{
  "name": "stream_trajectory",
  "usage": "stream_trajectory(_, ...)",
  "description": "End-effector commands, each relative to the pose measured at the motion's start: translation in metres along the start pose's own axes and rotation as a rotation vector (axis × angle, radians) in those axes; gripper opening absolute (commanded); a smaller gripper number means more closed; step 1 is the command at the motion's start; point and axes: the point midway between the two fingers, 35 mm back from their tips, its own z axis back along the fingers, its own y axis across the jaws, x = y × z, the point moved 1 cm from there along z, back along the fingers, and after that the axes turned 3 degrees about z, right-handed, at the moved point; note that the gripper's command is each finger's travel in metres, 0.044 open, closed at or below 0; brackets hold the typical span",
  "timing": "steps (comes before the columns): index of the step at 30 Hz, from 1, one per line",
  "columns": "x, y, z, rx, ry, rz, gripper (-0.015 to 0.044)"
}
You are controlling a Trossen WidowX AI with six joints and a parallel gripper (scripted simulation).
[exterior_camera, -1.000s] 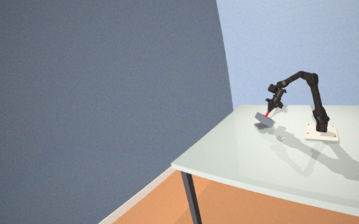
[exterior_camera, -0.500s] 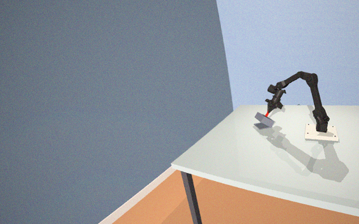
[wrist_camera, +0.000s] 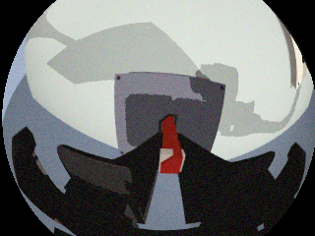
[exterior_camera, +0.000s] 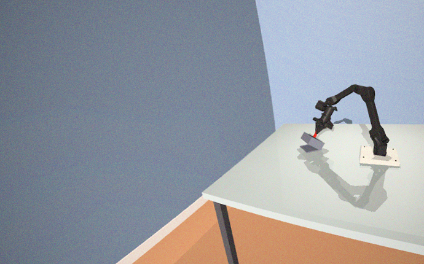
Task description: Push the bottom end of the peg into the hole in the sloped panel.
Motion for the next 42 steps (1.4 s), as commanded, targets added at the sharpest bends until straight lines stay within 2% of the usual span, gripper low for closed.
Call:
stream_trajectory(1, 0.0002, -0.0001, -0.0029, 0.0, -0.002, -0.005, 0.0)
stream_trajectory(38, -0.0003, -0.0003, -0.0112, 0.001, 0.001, 0.002, 0.0)
stream_trajectory(42, -0.0003, -0.0003, -0.0112, 0.001, 0.001, 0.002, 0.0105)
